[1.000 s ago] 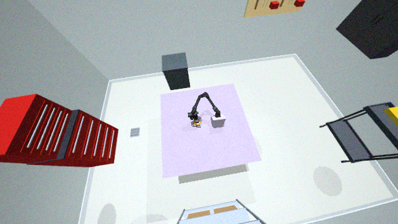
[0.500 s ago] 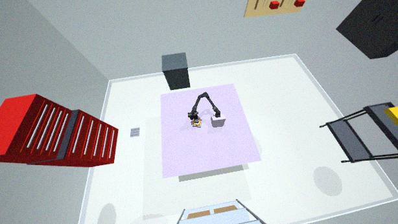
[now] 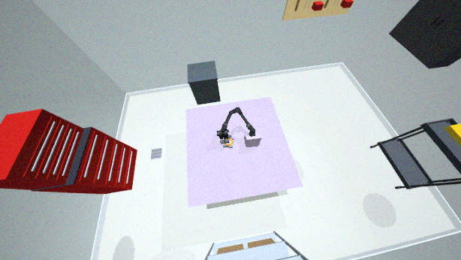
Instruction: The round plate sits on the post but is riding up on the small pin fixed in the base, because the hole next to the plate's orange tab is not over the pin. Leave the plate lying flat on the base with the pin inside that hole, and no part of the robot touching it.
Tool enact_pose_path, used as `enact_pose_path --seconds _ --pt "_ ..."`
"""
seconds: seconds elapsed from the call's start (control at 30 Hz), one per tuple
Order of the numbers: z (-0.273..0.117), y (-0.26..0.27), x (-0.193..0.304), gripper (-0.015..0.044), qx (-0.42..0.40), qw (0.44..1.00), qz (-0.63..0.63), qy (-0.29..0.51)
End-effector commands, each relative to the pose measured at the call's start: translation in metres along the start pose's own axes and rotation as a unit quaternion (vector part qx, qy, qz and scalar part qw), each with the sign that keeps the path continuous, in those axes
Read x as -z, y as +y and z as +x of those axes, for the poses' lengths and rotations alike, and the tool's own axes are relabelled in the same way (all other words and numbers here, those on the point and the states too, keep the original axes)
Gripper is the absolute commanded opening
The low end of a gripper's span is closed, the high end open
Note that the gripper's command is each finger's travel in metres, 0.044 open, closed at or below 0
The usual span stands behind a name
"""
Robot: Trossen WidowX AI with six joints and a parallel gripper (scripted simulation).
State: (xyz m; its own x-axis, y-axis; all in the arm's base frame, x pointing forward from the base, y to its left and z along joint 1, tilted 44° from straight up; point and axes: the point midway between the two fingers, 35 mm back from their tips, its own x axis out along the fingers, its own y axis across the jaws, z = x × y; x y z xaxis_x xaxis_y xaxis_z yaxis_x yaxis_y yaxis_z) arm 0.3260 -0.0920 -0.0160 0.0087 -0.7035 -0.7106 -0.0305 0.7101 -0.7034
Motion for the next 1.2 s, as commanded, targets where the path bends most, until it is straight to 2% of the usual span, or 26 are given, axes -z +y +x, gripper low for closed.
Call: enact_pose_path --seconds 0.0,1.17 --pt "-0.002 0.004 -0.007 0.0 -0.003 1.0 0.004 -0.003" --pt "-0.004 0.024 -0.027 0.0 -0.003 1.0 0.004 -0.004"
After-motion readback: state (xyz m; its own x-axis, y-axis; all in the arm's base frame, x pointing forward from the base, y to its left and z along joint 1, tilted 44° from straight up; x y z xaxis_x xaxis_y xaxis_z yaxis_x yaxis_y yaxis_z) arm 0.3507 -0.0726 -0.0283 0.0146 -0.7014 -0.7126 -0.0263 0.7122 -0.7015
